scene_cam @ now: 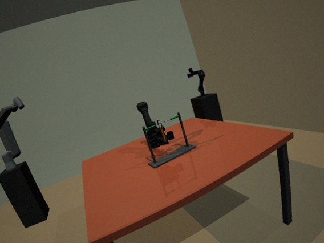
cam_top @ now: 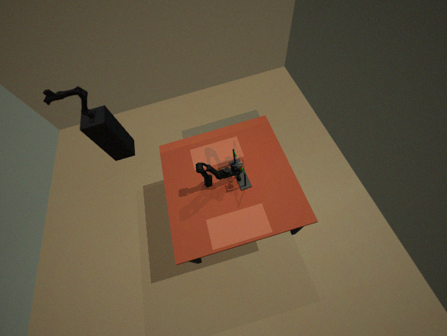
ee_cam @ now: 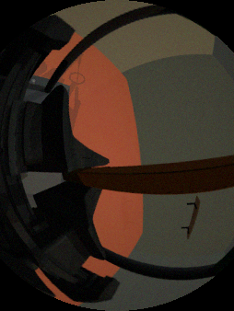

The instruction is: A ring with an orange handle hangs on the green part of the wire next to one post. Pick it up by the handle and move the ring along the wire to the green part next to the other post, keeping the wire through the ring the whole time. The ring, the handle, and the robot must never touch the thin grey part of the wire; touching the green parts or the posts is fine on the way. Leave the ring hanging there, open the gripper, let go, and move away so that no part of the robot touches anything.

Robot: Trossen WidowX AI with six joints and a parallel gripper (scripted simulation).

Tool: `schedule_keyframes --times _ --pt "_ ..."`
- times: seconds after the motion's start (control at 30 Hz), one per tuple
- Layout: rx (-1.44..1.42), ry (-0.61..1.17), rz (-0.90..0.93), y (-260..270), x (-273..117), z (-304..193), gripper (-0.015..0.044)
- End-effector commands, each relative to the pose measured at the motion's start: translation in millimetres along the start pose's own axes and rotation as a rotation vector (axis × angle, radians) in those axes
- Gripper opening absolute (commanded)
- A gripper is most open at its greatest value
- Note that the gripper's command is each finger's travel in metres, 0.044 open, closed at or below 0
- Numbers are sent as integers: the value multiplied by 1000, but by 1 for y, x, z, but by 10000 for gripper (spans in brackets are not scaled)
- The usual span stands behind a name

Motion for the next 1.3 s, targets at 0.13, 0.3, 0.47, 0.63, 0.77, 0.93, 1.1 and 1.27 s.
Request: schedule_keyframes --times 0.13,0.3,0.47,0.63,0.77,0.93,1.1,1.27 --pt "6 2 -2 8 0 1 -150" --pt "7 2 -1 13 0 2 -150" --pt "7 2 -1 18 0 3 -150" --pt "7 2 0 23 0 4 -150" --pt "8 2 0 26 0 4 -150" --pt "8 3 1 31 0 5 -150" --pt "8 3 1 36 0 6 -150" --pt "9 3 2 41 0 7 -150"
Point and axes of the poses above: the point midway between the two fingers, 35 mm back from their tips, its own x axis out along the fingers, its own y axis across the jaws, z = x × y, the point moved 7 cm from there along -x, back along the fingers, and after that the axes turned 9 degrees about -x, right-handed, at the moved point
